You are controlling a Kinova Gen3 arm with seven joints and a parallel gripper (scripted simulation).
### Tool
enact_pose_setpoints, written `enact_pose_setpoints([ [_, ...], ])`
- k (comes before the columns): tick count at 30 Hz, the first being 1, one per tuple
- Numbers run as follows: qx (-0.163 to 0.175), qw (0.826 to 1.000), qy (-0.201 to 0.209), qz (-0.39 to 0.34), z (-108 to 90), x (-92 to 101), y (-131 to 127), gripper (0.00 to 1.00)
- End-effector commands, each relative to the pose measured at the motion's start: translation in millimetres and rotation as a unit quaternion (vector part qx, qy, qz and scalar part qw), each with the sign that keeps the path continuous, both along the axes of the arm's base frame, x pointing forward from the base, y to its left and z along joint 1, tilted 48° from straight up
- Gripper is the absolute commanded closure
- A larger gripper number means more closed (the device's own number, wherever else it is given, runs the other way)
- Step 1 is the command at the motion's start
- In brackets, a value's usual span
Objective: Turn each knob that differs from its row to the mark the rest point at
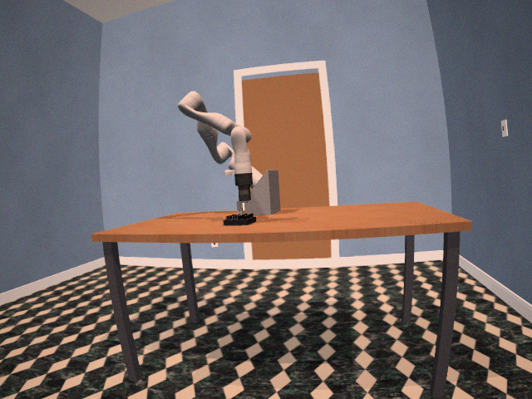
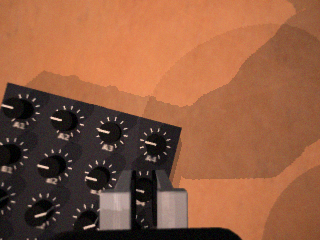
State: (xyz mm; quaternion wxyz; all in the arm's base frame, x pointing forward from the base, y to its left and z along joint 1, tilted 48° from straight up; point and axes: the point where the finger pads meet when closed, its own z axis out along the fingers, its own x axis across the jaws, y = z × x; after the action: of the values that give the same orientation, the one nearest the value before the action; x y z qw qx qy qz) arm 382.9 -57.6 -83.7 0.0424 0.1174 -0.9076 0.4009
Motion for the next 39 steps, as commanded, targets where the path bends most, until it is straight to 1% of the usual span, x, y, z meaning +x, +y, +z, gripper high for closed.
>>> enact_pose_setpoints([
  [1,0.000,1.000,-0.001,0.000,0.3,0.5,0.9,0.70],
  [12,0.000,1.000,-0.001,0.000,0.3,0.5,0.9,0.70],
  [13,0.000,1.000,-0.001,0.000,0.3,0.5,0.9,0.54],
  [39,0.000,1.000,-0.001,0.000,2.0,0.4,2.7,0.54],
])
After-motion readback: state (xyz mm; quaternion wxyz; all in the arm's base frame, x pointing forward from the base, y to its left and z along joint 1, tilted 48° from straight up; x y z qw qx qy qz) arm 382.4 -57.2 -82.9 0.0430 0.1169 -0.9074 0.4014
